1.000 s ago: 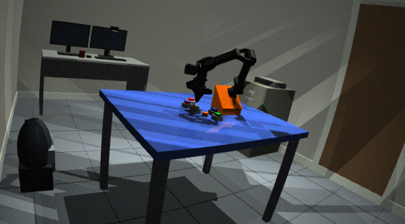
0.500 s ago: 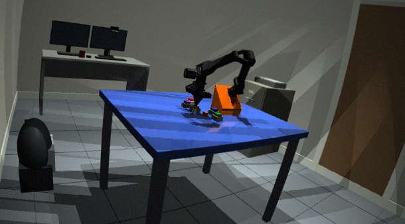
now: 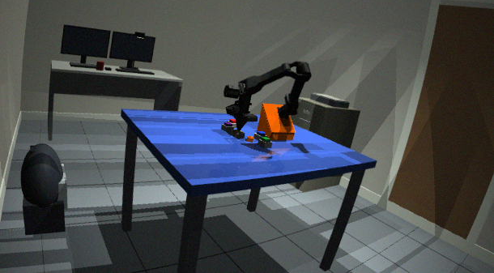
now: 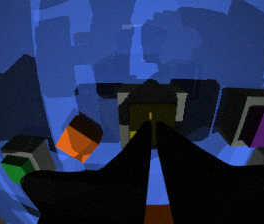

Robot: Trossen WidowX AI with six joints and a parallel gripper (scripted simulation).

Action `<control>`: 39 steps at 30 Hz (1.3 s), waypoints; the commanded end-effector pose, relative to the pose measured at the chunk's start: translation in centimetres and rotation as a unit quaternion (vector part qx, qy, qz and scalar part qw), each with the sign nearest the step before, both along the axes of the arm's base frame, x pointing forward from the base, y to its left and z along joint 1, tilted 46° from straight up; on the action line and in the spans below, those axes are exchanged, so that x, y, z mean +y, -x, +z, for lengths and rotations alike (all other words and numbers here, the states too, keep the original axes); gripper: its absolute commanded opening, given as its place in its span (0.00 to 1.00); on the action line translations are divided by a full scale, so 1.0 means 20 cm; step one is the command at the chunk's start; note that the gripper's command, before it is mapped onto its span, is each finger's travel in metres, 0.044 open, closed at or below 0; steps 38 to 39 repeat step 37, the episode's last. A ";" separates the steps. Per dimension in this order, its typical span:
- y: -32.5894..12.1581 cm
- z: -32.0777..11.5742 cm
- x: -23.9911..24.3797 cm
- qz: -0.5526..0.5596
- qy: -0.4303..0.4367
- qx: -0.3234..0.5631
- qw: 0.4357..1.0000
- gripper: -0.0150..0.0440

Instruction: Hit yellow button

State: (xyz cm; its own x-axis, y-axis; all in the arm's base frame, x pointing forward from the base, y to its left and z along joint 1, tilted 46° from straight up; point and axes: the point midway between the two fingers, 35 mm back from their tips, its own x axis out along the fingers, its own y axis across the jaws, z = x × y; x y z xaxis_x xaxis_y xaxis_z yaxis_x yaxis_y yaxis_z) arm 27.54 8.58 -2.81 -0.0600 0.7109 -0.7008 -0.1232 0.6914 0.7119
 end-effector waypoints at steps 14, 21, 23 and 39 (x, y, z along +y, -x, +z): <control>-0.01 0.12 -0.12 -0.002 -0.001 0.002 1.000 0.29; 0.02 0.54 0.09 -0.002 0.004 0.002 1.000 0.60; 0.07 0.68 0.15 -0.002 0.003 0.002 1.000 0.69; 0.28 1.02 0.30 -0.002 -0.004 0.003 1.000 0.93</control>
